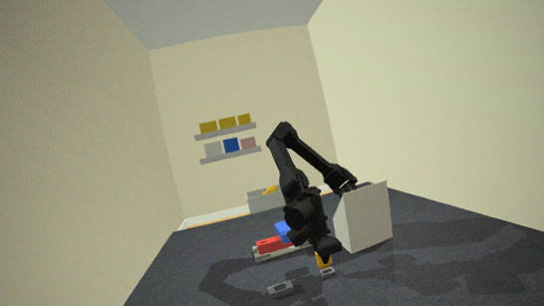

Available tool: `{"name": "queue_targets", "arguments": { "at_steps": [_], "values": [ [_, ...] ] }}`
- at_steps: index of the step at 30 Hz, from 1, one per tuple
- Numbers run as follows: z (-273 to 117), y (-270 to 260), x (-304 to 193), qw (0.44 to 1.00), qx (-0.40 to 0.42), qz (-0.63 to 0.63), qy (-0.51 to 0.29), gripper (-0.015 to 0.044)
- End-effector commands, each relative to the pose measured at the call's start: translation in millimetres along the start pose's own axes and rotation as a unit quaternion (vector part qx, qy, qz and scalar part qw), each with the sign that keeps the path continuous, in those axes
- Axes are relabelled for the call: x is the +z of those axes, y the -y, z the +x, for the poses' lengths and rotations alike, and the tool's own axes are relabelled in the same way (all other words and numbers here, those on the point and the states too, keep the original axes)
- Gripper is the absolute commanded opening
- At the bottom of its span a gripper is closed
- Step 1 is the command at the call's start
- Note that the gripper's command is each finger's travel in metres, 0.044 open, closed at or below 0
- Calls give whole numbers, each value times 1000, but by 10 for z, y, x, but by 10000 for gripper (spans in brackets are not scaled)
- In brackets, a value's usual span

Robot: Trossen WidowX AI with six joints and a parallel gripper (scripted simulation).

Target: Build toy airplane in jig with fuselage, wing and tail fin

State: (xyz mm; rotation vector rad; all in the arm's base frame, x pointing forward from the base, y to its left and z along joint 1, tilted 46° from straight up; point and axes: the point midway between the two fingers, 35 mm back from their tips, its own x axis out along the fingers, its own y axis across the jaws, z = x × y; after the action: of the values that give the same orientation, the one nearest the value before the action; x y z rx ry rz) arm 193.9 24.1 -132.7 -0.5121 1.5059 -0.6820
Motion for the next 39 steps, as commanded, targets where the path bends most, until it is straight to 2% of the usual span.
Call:
{"name": "queue_targets", "arguments": {
  "at_steps": [1, 31, 39],
  "values": [
    [-112, -27, 18, 1000, 2, 4, 2, 0],
    [-1031, -41, -81, 1000, -11, 9, 16, 0],
    [-1057, -14, -27, 1000, -6, 8, 15, 0]
  ]
}}
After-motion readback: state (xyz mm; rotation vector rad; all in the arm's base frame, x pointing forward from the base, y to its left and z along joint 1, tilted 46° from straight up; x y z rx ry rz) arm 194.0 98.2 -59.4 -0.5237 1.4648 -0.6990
